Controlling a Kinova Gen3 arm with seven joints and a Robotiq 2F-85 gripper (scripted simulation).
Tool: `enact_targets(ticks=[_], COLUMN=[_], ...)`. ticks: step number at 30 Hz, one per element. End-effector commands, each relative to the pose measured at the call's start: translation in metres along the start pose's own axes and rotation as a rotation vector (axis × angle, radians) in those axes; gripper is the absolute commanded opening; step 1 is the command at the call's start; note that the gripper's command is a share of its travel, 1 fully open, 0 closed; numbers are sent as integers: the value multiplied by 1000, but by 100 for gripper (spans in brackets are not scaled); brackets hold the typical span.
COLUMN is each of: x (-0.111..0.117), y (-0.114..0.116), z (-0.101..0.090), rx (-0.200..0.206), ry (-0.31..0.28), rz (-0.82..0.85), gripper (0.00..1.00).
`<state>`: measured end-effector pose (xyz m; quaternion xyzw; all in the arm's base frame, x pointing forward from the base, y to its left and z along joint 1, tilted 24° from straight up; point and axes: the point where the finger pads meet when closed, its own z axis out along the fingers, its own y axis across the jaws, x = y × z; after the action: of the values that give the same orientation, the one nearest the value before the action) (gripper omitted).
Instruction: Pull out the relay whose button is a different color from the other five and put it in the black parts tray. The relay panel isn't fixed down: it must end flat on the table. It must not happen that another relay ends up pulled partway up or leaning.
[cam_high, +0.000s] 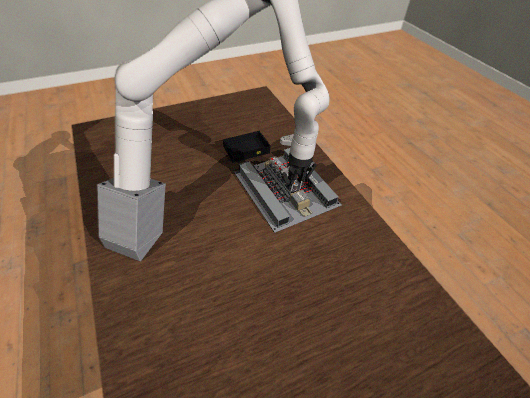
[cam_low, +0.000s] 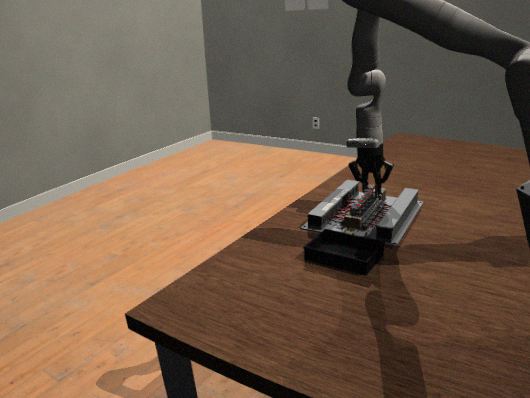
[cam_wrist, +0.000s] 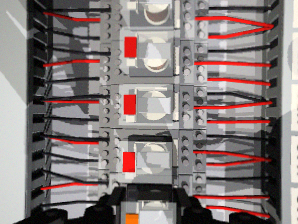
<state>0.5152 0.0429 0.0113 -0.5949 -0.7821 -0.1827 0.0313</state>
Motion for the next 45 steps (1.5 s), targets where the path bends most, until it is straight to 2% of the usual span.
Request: enact_targets(ticks=[1, 26, 38, 45], x=[0, 0, 0, 0], y=[1, 2, 1, 1], z=[-1, -1, -1, -1], rx=[9, 40, 13, 11], ry=[-1, -1, -1, -1], rz=[0, 0, 0, 0], gripper=[0, 0, 0, 0])
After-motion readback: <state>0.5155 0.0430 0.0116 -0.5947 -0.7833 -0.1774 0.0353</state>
